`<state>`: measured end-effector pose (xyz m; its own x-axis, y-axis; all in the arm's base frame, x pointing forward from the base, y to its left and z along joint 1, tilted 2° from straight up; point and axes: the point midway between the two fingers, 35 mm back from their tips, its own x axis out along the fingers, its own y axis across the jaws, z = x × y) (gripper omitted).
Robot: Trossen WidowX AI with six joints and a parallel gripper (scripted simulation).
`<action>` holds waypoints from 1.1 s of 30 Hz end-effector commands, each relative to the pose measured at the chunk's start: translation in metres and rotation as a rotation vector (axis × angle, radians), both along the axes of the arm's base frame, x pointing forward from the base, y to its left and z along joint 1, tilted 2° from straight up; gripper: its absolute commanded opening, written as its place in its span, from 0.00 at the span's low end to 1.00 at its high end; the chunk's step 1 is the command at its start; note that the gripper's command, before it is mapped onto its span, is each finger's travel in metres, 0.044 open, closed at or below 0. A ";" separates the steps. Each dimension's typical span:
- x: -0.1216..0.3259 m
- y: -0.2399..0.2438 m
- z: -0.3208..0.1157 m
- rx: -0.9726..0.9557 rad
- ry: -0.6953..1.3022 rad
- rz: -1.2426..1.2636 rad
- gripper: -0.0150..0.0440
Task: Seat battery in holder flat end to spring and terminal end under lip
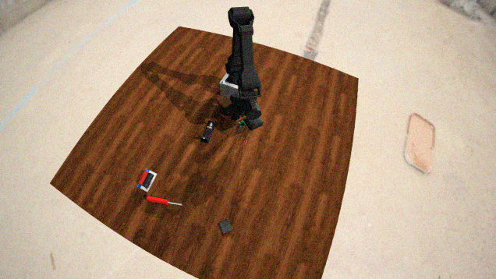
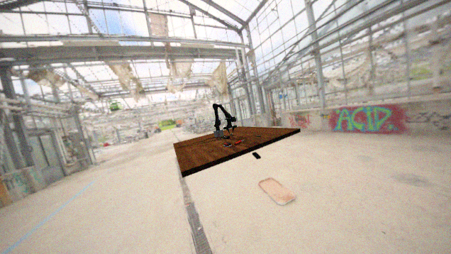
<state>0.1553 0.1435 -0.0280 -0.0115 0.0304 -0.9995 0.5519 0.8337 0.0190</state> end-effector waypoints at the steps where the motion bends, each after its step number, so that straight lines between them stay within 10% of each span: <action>1: -0.002 -0.001 -0.008 -0.005 0.007 -0.004 0.66; 15: -0.004 -0.001 -0.027 -0.002 0.006 -0.006 0.66; 19: -0.004 -0.001 -0.027 -0.002 0.006 -0.006 0.48; 33: 0.000 0.003 -0.020 0.018 -0.006 0.021 0.39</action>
<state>0.1524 0.1426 -0.0534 -0.0134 0.0301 -0.9995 0.5501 0.8349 0.0178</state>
